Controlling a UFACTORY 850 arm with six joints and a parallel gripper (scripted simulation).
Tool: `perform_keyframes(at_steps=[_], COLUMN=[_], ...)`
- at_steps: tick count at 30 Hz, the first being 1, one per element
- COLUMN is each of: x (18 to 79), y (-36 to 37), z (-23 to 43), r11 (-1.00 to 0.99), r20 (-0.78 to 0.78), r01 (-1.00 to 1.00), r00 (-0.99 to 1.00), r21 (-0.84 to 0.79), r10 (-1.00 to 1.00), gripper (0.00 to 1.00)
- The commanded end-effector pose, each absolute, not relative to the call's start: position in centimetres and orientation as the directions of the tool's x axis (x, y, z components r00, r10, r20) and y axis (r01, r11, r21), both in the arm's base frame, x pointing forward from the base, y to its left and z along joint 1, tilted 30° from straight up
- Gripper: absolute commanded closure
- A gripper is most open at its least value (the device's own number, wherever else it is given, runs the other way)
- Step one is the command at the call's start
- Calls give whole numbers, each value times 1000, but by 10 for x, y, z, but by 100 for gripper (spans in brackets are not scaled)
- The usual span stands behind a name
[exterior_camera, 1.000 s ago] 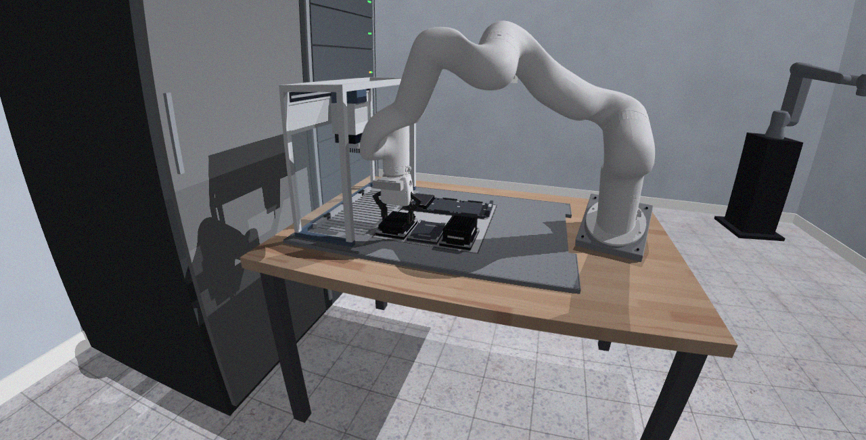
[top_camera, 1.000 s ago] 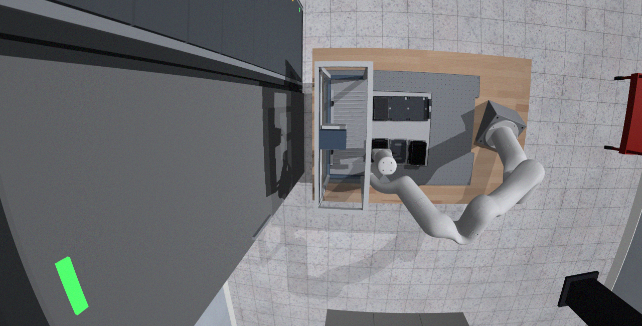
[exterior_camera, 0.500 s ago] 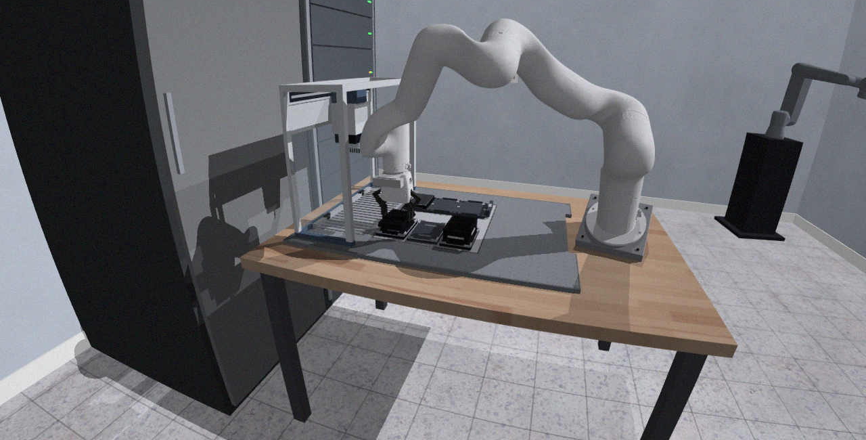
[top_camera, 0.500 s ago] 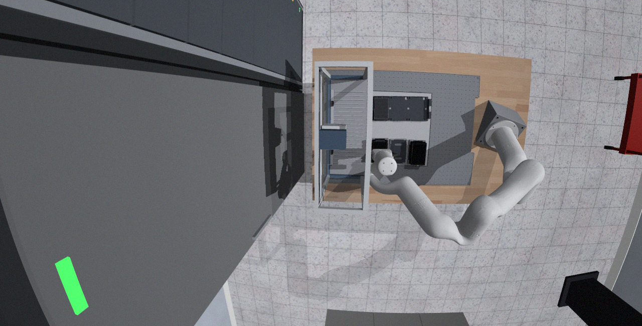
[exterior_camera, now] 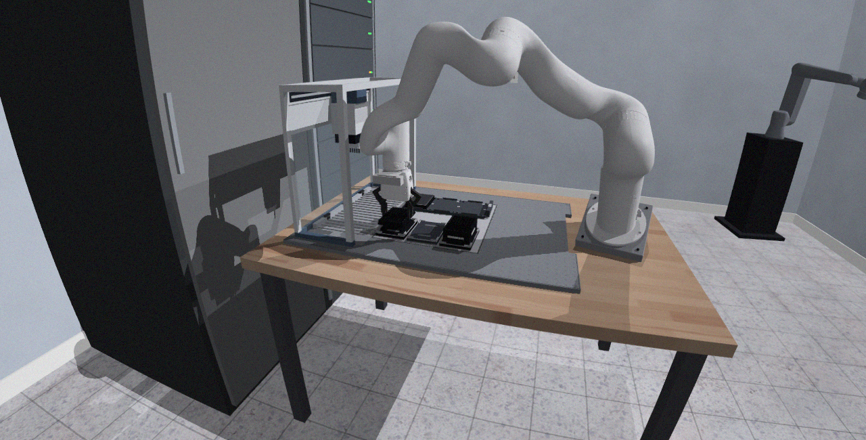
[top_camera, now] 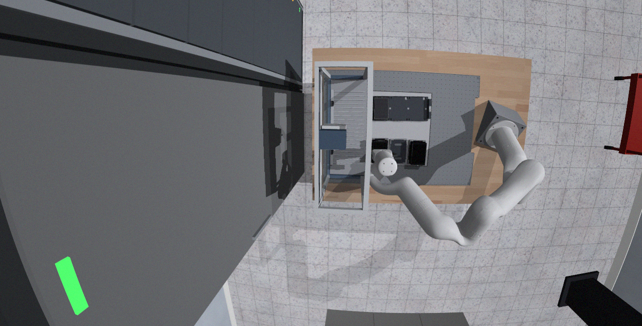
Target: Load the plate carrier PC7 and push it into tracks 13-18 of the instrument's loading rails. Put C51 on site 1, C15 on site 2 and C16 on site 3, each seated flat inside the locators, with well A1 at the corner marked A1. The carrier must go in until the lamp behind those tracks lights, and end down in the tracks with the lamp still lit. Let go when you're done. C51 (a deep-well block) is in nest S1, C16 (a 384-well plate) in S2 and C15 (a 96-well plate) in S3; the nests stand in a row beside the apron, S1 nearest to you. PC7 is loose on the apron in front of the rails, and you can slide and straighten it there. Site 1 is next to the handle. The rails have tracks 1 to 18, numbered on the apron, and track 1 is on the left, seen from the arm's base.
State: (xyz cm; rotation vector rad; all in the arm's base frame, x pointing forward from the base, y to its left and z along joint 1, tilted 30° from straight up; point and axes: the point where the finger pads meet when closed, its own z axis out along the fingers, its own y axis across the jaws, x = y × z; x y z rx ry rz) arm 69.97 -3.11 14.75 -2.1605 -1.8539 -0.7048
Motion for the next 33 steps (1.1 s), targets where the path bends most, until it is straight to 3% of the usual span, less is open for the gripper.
perform_keyframes(at_steps=[1,33], x=[698,688], y=[-36,-57], z=[156,197], r11=[-188,-188], r20=[481,481], r01=[971,971], r00=[95,95], r21=[150,150], r10=[872,872], gripper=[100,100])
